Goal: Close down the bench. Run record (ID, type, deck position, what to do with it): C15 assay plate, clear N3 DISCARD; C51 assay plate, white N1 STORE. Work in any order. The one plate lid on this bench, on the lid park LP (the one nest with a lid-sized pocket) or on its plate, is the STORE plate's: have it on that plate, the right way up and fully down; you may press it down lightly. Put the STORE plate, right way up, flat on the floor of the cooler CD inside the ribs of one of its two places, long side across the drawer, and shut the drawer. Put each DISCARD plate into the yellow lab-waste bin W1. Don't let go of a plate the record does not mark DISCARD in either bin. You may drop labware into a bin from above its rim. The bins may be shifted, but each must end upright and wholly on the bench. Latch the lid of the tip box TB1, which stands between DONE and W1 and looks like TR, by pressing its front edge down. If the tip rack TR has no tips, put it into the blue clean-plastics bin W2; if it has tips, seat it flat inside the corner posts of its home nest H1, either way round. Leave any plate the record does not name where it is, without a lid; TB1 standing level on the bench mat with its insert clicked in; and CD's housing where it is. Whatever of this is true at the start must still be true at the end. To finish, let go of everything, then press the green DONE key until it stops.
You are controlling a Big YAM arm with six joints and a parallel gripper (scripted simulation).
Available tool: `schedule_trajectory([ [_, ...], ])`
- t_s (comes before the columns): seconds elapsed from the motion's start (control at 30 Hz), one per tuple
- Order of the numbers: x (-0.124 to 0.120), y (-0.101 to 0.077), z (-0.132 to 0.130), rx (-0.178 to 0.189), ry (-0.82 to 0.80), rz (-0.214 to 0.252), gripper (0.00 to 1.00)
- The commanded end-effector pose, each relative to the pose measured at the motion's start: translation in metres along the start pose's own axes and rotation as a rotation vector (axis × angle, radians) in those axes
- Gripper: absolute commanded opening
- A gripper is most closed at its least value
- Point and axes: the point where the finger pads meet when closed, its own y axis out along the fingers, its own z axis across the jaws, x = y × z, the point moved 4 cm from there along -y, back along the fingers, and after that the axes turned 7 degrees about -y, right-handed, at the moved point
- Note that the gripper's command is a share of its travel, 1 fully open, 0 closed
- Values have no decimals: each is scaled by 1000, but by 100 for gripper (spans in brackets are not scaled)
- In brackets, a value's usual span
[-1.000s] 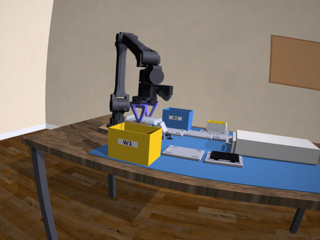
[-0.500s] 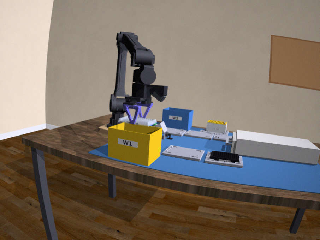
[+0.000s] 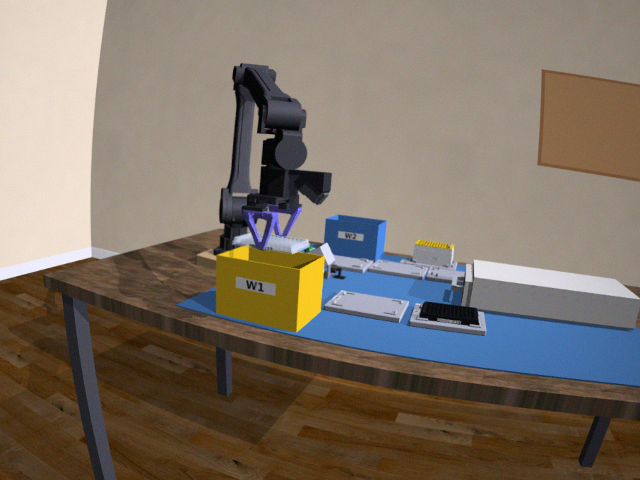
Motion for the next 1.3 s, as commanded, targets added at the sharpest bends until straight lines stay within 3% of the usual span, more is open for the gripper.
schedule_trajectory([
  [0.0, 8, -17, -8, -37, -11, -28, 0],
  [0.2, 8, -17, -8, -37, -11, -28, 0],
  [0.23, 8, -17, -8, -37, -11, -28, 100],
  [1.1, 8, -17, -8, -37, -11, -28, 100],
  [1.13, 5, -13, 8, -20, -67, -19, 0],
  [1.27, 4, -14, 25, -16, -95, -14, 0],
])
